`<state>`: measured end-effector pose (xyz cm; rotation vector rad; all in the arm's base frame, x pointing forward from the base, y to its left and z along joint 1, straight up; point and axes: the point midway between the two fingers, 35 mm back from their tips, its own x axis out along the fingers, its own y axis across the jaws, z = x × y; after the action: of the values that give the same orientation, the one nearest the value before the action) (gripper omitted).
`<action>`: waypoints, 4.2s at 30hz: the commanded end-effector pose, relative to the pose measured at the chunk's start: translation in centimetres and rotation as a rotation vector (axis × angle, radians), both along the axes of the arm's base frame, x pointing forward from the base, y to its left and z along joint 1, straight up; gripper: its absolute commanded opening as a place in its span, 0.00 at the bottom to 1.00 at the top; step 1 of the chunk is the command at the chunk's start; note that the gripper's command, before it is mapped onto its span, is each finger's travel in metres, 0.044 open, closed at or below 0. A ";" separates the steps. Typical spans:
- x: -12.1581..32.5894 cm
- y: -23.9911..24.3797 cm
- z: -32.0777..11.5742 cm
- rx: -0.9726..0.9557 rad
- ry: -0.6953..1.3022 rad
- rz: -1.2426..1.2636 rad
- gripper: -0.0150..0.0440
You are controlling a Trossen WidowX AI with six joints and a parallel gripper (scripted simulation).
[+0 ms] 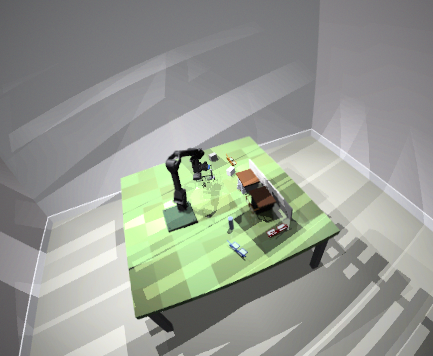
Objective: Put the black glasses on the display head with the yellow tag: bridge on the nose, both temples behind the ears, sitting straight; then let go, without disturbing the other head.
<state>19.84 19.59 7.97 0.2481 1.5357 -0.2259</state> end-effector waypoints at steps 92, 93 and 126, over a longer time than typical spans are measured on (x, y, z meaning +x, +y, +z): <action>8.7 -1.3 0.3 -0.001 -0.005 -0.002 0.25; 8.7 -1.3 0.3 -0.001 -0.005 -0.002 0.25; 10.7 -3.2 0.3 -0.003 -0.007 -0.002 0.25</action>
<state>30.24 16.51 8.16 0.2470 1.5300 -0.2324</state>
